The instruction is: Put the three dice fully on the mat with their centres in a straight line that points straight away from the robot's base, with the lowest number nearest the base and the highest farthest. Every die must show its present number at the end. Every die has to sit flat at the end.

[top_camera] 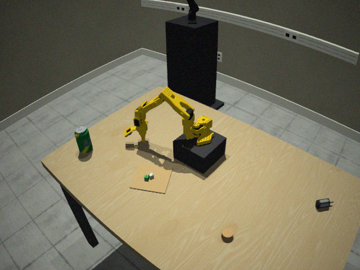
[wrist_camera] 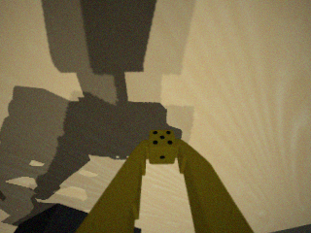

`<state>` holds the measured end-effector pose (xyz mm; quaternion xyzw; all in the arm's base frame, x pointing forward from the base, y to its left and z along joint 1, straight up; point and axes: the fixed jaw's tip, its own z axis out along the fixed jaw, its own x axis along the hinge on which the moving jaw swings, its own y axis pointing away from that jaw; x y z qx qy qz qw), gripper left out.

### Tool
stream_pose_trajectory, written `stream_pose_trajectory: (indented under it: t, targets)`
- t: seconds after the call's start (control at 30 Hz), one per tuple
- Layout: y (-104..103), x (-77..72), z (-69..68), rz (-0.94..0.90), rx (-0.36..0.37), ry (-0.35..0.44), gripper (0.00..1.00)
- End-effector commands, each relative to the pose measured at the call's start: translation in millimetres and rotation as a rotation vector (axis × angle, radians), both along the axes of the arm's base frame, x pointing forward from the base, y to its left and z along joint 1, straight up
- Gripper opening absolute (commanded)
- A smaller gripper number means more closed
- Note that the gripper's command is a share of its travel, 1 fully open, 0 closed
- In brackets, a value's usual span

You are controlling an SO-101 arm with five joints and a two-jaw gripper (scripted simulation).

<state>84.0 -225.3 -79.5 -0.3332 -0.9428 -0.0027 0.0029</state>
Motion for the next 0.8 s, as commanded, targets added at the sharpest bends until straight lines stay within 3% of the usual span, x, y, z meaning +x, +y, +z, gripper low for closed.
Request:
stream_pose_trajectory:
  t: [0.0,0.37,0.77]
  targets:
    - [1,-2.0,-2.3,0.001,0.012,0.003,0.00]
    - [1,-1.9,0.6,0.001,0.012,0.003,0.00]
    - [-1,-1.4,25.5,0.001,0.012,0.003,0.00]
